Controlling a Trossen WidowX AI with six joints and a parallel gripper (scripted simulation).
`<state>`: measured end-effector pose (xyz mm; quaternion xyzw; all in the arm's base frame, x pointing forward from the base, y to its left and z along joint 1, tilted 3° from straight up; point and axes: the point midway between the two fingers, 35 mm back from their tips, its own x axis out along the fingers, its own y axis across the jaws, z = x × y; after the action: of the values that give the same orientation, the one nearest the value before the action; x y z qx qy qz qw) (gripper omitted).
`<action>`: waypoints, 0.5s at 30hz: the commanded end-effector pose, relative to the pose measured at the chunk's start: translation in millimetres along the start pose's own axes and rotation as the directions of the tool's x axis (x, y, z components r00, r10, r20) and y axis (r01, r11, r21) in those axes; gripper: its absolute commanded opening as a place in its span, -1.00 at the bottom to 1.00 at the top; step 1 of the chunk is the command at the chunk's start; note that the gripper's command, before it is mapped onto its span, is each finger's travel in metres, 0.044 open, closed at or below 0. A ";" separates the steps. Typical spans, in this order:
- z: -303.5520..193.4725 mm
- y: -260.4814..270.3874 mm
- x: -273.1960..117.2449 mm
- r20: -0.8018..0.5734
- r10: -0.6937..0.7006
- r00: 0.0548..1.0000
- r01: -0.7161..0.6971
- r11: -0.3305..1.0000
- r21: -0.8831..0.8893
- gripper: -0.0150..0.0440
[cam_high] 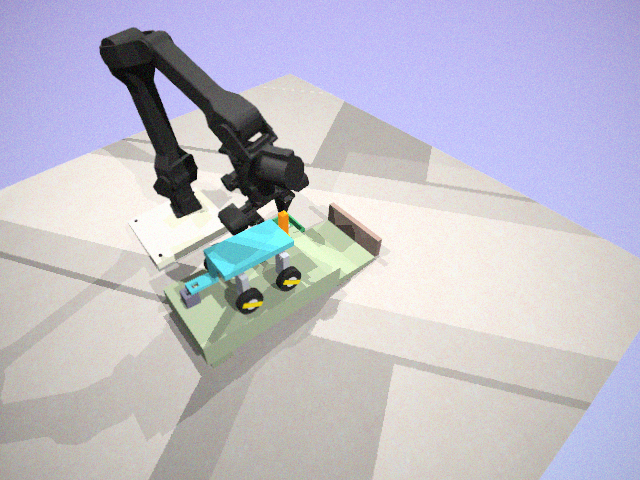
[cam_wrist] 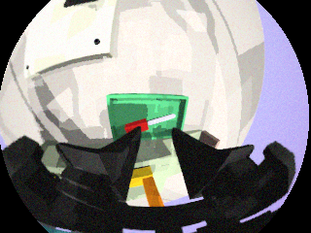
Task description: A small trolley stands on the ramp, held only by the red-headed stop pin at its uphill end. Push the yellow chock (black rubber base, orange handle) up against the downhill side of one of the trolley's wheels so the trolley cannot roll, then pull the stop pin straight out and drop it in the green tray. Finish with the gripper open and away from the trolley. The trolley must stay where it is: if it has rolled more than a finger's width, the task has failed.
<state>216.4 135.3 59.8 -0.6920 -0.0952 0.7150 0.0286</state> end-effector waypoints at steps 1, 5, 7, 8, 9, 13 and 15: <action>0.9 2.2 2.0 0.004 -0.005 1.000 0.005 1.000 -0.005 0.15; 0.7 4.5 3.0 0.004 -0.005 1.000 0.005 1.000 -0.005 0.15; 0.6 5.6 3.5 0.004 -0.005 1.000 0.005 1.000 -0.005 0.15; 0.6 6.2 3.7 0.004 -0.005 1.000 0.005 1.000 -0.005 0.15; 0.5 6.7 4.0 0.004 -0.004 1.000 0.004 1.000 -0.005 0.15; 0.4 8.8 5.0 0.004 -0.004 1.000 0.004 1.000 -0.005 0.15; 0.4 9.8 5.5 0.004 -0.004 1.000 0.004 1.000 -0.005 0.15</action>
<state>217.7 127.6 54.9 -0.6922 -0.0950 0.7148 0.0283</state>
